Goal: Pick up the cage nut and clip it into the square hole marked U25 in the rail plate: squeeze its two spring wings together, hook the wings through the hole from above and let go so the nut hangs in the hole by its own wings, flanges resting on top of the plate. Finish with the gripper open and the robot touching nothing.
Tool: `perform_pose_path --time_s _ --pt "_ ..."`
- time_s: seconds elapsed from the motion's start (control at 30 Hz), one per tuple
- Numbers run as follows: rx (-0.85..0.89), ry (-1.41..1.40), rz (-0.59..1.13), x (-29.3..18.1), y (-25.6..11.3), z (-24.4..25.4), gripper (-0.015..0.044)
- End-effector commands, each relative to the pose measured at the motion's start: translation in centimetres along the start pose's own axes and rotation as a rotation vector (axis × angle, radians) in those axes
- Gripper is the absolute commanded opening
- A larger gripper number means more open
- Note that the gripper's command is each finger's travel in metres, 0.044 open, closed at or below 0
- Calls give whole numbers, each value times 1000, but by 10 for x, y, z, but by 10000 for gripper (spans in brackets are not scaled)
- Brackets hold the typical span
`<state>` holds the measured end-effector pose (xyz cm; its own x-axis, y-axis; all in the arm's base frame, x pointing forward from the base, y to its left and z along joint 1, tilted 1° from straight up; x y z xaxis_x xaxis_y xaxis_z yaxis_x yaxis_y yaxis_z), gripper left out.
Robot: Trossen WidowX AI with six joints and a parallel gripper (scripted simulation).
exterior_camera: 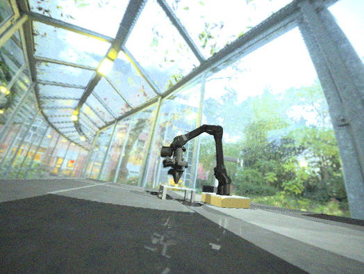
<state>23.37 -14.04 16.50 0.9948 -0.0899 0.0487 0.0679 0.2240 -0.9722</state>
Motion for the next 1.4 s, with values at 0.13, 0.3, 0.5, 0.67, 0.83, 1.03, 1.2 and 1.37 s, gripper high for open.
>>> perform_pose_path --time_s 0.13,0.3,0.5,0.67,0.83,1.03,1.2,1.37 --pt "20 -4 4 0 1 -2 34" --pt "31 -4 3 0 2 -4 34" --pt "38 -4 3 0 2 -5 34" --pt "50 -4 2 0 2 -7 34" --pt "54 -4 2 0 2 -8 34" --pt "67 -4 1 0 2 -10 34" --pt "71 -4 1 0 2 -10 34" --pt "82 -4 0 -1 3 -12 34"
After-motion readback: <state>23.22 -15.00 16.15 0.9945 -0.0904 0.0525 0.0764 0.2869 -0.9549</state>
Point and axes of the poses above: the point midway between the two fingers, 35 mm back from their tips, its own y axis out along the fingers, its own z axis across the jaws, x = y × z, the point moved 10 cm from there along -y, back along the fingers, and after that the axes turned 4 degrees about -y, right-handed, at the moved point
